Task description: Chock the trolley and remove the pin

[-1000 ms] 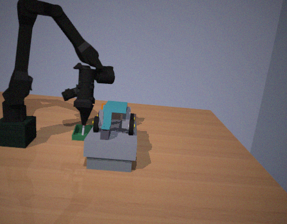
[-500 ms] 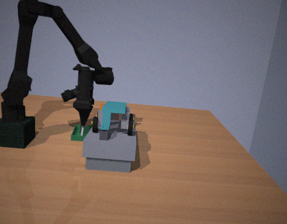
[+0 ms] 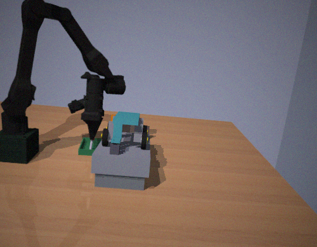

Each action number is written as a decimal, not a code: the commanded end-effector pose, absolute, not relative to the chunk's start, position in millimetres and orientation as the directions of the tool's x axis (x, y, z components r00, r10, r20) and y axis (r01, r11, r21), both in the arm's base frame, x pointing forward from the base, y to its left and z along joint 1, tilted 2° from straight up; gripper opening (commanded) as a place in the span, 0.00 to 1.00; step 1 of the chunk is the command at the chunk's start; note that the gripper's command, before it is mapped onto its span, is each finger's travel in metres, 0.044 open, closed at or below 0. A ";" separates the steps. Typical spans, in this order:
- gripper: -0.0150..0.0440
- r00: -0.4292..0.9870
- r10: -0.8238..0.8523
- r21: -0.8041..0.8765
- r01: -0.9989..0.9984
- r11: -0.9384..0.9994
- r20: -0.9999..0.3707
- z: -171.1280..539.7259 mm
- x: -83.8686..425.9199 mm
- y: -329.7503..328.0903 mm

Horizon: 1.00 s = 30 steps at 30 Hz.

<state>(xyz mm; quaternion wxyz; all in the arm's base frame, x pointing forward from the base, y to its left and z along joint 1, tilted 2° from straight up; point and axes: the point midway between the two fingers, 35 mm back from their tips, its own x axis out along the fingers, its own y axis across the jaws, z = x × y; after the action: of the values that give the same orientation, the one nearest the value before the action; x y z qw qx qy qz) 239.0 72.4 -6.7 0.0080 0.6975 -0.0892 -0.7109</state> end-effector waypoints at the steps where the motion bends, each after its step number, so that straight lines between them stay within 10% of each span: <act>1: 0.58 -0.031 -0.134 0.137 -0.119 -0.983 -0.990 -9.5 238.9 74.4; 25: 0.58 -0.031 -0.134 0.137 -0.119 -0.983 -0.990 -17.3 238.5 80.6; 30: 0.80 -0.027 -0.134 0.136 -0.113 -0.984 -0.991 -15.1 239.3 80.2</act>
<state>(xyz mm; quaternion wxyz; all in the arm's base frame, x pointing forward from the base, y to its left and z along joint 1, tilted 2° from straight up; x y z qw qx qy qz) 239.2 80.3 -15.3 0.0074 0.6973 -0.0883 -0.7113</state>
